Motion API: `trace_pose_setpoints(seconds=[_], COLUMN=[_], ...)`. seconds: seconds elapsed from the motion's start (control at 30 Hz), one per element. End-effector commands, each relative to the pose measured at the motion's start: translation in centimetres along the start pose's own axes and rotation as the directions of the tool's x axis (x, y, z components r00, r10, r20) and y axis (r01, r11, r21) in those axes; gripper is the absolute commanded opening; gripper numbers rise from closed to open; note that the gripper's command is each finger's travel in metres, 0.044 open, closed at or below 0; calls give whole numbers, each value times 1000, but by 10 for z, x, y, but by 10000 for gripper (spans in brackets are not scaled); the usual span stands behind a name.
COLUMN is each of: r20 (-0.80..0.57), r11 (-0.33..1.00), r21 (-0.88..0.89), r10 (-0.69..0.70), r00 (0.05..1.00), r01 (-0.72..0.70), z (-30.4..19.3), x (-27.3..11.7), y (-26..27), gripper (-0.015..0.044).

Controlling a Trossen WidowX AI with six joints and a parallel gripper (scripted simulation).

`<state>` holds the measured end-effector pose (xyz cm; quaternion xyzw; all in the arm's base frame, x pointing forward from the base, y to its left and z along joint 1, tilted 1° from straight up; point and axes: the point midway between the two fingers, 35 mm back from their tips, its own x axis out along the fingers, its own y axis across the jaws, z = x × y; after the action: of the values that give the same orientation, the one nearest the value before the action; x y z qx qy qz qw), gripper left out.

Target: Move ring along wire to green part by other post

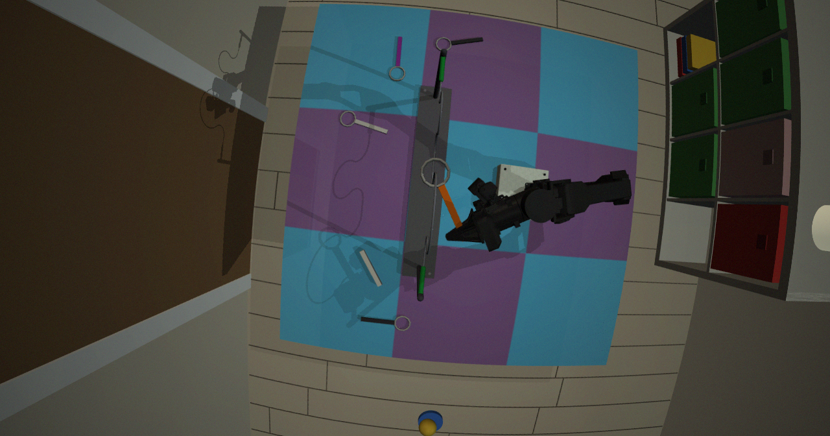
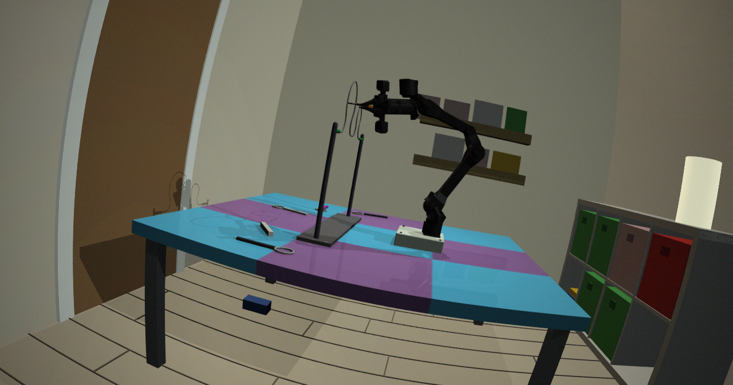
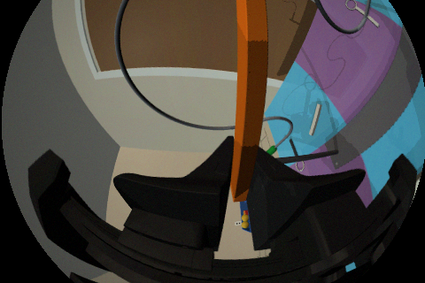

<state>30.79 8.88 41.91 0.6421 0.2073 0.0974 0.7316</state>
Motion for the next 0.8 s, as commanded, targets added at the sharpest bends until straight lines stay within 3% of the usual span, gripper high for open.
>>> trace_pose_setpoints(seconds=[0.0, 0.77], r20=[9, 63], r11=[999, 946], r21=[-42, -282], r10=[-17, -148], r00=[1000, 987], r01=[17, 160], z=[1, 2], x=[0, 0], y=[1, -8], gripper=[-150, -150])
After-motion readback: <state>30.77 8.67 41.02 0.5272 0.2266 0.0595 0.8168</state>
